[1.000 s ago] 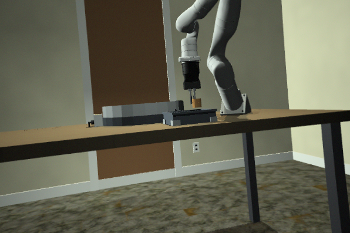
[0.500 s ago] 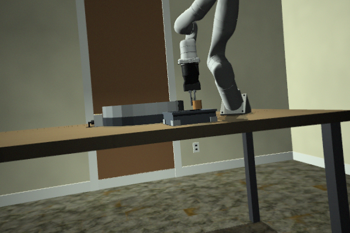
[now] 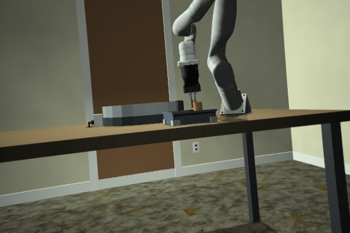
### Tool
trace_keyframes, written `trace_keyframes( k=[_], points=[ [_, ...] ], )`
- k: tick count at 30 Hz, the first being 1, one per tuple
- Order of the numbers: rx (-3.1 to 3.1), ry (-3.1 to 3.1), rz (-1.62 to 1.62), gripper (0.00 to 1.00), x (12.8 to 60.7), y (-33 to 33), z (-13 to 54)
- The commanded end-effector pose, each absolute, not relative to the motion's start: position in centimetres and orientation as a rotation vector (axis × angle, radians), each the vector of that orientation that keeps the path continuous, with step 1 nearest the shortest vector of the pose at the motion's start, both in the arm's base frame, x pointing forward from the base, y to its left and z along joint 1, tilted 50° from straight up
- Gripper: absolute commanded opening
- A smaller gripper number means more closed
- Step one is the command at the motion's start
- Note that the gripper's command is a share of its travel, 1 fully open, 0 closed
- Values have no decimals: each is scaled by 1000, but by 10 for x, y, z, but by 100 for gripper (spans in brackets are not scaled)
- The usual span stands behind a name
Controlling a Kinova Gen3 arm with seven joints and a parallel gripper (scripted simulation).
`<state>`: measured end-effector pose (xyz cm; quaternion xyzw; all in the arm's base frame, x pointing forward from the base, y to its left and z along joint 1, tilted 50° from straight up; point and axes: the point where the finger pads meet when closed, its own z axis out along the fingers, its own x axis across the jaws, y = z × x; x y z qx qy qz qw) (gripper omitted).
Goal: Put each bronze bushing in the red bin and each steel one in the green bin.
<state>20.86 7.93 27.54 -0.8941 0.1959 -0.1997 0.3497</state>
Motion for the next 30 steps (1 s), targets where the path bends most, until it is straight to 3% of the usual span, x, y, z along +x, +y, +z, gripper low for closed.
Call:
trace_keyframes(
  k=[1,30],
  points=[
    [-2278,538,-572,0,209,77,273],
    [-2331,497,-491,0,216,87,267]
  ],
)
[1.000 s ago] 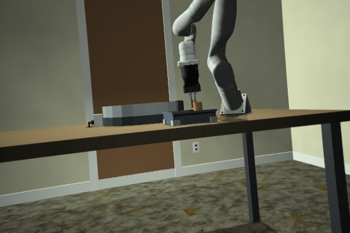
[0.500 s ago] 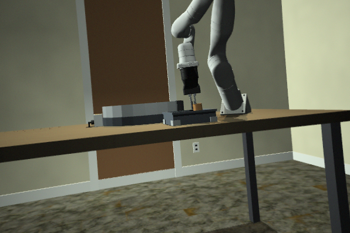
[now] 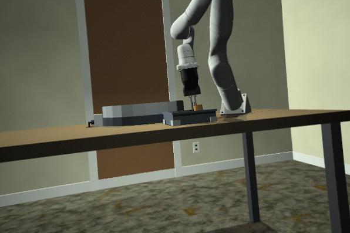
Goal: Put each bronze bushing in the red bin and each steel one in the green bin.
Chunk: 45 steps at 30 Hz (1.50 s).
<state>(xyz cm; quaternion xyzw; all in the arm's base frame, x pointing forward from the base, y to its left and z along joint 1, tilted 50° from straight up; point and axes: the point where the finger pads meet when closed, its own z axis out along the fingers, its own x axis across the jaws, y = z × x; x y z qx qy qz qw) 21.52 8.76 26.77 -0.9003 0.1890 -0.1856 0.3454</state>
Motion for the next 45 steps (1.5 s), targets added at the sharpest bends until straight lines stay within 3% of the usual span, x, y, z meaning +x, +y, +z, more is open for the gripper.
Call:
trace_keyframes(
  k=[1,45],
  points=[
    [-2325,502,-501,0,217,88,266],
    [-2278,538,-572,0,229,99,252]
  ],
)
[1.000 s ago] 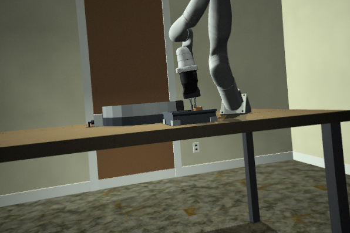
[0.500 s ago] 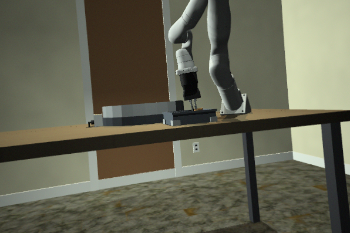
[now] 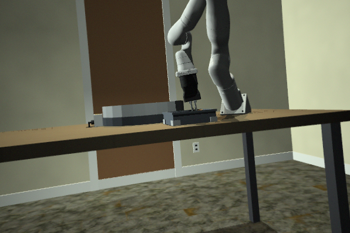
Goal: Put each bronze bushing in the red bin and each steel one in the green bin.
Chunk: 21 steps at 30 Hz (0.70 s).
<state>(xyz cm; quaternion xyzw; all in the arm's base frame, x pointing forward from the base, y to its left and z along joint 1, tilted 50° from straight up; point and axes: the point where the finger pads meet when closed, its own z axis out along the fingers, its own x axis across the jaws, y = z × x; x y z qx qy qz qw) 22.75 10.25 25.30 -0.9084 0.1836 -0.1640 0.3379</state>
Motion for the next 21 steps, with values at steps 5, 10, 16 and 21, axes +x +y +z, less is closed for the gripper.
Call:
trace_keyframes(
  k=[5,10,16,21],
  points=[
    [-2349,487,-457,0,227,103,253],
    [-2278,538,-572,0,227,103,254],
    [-2332,502,-483,0,226,105,254],
    [-2278,538,-571,0,227,103,254]
  ],
)
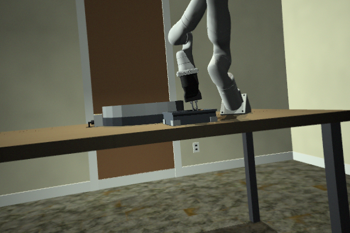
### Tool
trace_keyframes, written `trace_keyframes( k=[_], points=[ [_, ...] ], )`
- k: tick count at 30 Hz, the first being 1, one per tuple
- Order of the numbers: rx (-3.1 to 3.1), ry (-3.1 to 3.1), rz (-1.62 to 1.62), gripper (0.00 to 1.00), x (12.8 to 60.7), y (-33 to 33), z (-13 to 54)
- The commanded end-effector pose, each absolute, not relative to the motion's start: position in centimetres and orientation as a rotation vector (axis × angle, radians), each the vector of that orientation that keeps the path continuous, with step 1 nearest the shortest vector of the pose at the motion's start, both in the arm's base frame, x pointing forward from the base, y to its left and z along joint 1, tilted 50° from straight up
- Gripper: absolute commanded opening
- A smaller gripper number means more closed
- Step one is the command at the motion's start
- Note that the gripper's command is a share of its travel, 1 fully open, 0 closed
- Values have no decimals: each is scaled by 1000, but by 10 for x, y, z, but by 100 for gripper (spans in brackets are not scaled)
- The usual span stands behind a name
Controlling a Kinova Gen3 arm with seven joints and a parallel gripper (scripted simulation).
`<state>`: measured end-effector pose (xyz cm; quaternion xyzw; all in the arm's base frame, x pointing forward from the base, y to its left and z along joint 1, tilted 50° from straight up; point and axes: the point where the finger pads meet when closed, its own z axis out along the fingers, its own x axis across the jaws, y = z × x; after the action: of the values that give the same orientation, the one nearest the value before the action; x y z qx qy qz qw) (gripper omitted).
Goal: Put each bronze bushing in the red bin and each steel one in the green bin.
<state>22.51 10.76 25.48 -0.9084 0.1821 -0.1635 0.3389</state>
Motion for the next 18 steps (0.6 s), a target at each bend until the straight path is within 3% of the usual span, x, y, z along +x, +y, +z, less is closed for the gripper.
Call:
trace_keyframes(
  k=[1,3,18],
  points=[
    [-2278,538,-571,0,227,103,254],
    [-2349,488,-456,0,226,106,255],
    [-2278,538,-571,0,227,103,254]
  ],
)
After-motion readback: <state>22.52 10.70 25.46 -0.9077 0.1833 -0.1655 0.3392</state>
